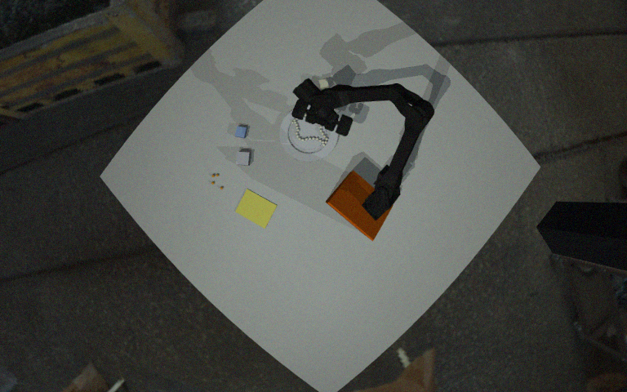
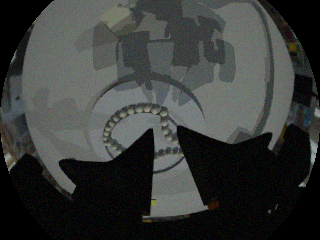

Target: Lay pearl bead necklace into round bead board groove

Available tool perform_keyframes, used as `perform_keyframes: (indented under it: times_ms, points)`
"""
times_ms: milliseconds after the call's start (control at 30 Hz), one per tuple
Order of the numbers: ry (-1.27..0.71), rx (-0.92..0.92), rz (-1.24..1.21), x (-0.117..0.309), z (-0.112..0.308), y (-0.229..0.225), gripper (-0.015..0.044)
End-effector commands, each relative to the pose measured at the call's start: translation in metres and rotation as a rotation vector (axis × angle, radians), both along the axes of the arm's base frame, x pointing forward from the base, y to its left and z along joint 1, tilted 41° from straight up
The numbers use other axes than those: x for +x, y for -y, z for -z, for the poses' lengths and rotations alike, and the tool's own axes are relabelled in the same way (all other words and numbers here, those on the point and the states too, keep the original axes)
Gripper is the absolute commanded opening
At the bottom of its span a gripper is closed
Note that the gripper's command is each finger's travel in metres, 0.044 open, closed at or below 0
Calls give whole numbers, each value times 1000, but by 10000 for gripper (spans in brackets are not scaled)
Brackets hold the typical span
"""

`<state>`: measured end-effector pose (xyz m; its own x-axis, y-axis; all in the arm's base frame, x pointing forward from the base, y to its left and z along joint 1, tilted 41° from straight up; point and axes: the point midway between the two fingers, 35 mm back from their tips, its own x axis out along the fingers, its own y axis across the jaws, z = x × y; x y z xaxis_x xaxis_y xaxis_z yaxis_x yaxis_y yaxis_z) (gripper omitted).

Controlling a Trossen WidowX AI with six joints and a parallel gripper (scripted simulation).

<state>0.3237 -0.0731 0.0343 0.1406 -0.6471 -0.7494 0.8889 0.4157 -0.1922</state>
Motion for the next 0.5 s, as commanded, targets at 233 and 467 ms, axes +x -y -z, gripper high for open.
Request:
perform_keyframes:
  times_ms: [233, 467]
  points:
    - [-8, -3, -1, 1, 14, 12, 120]
    - [-9, -5, 0, 2, 21, 18, 120]
